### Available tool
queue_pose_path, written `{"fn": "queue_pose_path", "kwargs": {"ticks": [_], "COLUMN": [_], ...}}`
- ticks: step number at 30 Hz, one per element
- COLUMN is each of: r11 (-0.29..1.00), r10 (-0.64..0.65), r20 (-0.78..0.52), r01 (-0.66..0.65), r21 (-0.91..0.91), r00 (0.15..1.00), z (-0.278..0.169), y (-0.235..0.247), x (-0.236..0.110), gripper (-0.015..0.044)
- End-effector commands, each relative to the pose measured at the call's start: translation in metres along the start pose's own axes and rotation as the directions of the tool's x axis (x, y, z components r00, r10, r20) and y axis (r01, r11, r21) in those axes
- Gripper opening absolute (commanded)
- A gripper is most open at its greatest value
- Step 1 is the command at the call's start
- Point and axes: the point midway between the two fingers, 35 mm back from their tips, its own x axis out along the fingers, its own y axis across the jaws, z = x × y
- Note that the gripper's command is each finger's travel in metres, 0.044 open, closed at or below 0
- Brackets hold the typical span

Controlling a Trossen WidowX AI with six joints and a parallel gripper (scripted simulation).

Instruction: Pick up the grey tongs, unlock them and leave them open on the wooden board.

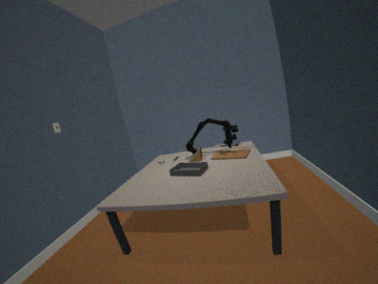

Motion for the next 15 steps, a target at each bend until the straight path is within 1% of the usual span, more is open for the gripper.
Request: {"fn": "queue_pose_path", "kwargs": {"ticks": [1,15], "r11": [1.000,1.000], "r10": [-0.004,-0.004], "r20": [-0.004,-0.004], "r01": [0.004,0.004], "r21": [-0.004,-0.004], "r00": [1.000,1.000], "z": [-0.002,-0.005], "y": [-0.001,-0.002], "x": [0.007,0.029], "gripper": [-0.0150,-0.0150]}}
